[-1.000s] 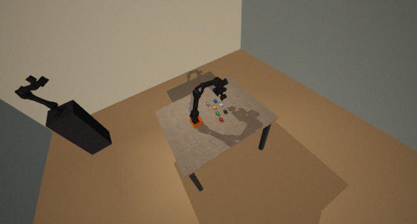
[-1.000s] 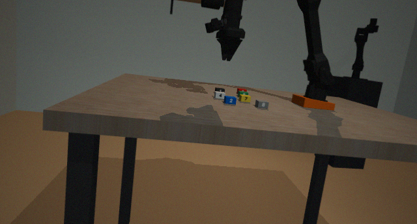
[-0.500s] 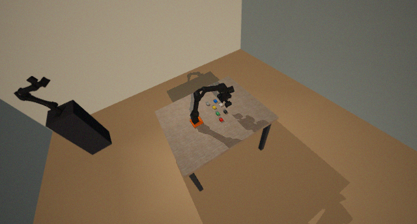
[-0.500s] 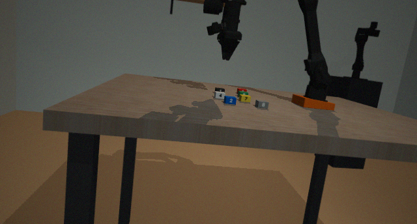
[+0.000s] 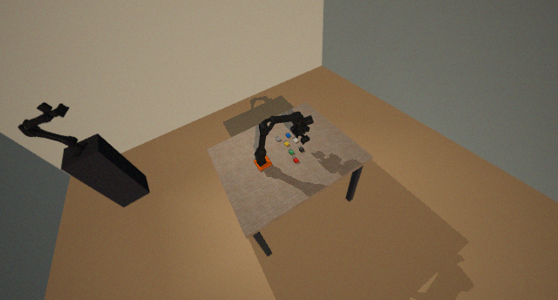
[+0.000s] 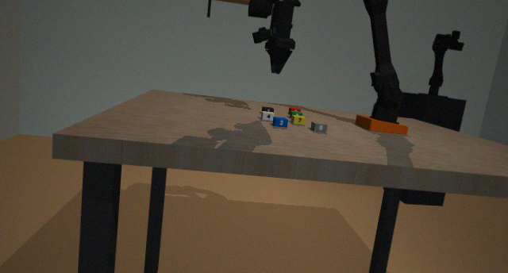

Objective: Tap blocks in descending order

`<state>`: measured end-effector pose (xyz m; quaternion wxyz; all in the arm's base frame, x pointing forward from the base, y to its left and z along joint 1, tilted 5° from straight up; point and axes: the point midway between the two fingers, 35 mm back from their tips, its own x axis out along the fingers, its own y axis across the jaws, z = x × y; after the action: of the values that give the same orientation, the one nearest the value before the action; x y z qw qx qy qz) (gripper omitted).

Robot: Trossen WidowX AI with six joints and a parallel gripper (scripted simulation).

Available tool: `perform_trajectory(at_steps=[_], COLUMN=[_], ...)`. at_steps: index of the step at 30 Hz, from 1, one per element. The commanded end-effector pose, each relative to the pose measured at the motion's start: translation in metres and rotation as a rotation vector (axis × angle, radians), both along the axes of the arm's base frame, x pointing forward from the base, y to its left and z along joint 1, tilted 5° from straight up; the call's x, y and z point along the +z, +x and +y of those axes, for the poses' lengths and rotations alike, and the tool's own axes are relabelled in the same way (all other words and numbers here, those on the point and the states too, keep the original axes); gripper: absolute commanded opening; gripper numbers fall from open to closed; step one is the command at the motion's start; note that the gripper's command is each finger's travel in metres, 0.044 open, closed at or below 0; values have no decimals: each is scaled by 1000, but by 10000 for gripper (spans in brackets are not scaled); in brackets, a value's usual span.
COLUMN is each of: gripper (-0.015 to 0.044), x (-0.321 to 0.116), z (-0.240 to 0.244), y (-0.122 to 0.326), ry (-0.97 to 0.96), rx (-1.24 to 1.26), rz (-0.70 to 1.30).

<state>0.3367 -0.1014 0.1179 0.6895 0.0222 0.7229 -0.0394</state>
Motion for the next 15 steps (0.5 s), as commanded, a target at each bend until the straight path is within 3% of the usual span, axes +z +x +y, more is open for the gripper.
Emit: perform_trajectory(at_steps=[1,6,10,15], gripper=[400,400,400,269], x=[2,2,1,-47], z=[7,29,31,30], y=[-13,-62,-68,-68], ry=[2,4,4,4], rx=[4,4,4,4], rz=[4,9,9,9])
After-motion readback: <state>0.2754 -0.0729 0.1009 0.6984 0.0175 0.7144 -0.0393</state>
